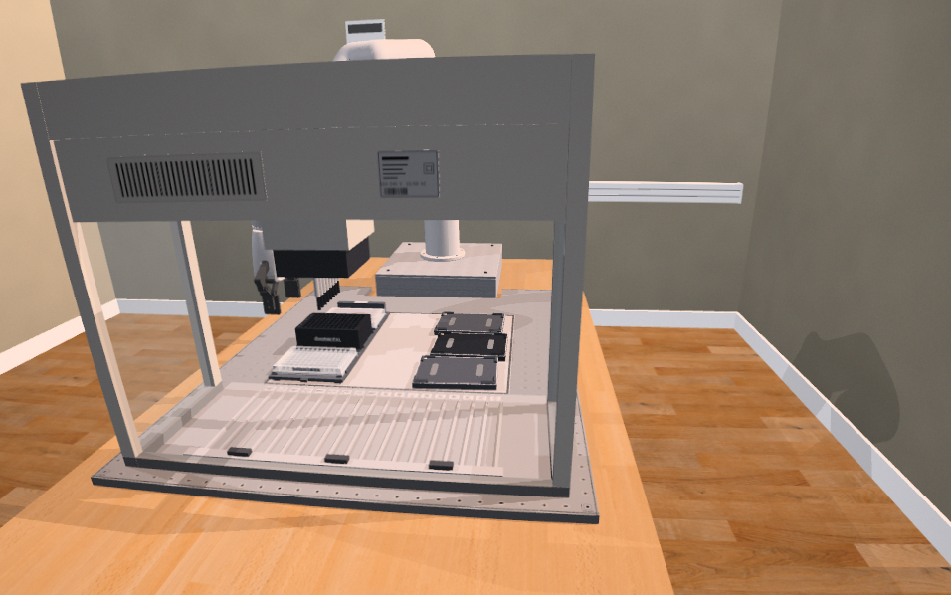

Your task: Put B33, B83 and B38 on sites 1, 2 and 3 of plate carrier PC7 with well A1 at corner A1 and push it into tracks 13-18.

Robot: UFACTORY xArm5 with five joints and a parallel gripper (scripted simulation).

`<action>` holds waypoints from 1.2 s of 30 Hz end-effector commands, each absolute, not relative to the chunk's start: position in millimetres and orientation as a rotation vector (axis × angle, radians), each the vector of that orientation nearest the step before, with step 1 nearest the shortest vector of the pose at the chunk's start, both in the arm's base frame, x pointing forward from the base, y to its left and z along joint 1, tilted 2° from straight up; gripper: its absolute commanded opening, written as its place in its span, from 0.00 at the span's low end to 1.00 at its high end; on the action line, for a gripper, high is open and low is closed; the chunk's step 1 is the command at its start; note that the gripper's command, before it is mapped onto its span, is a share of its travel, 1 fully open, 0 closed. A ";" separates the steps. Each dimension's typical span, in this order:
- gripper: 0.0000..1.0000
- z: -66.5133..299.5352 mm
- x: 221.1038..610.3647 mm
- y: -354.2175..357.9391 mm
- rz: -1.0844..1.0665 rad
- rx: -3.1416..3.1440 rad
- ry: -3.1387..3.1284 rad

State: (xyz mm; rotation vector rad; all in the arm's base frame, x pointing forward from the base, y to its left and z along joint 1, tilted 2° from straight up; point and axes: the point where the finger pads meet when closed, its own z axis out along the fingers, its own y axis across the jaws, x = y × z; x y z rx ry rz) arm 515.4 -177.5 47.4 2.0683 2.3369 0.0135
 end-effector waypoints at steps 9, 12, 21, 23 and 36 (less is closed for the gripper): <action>1.00 30.3 517.5 -177.9 0.043 2.070 2.339; 1.00 25.3 517.6 -177.8 0.043 2.070 2.339; 1.00 10.2 518.1 -177.7 0.043 2.070 2.339; 1.00 8.6 518.1 -177.6 0.043 2.070 2.339; 1.00 -8.0 518.6 -177.5 0.043 2.070 2.339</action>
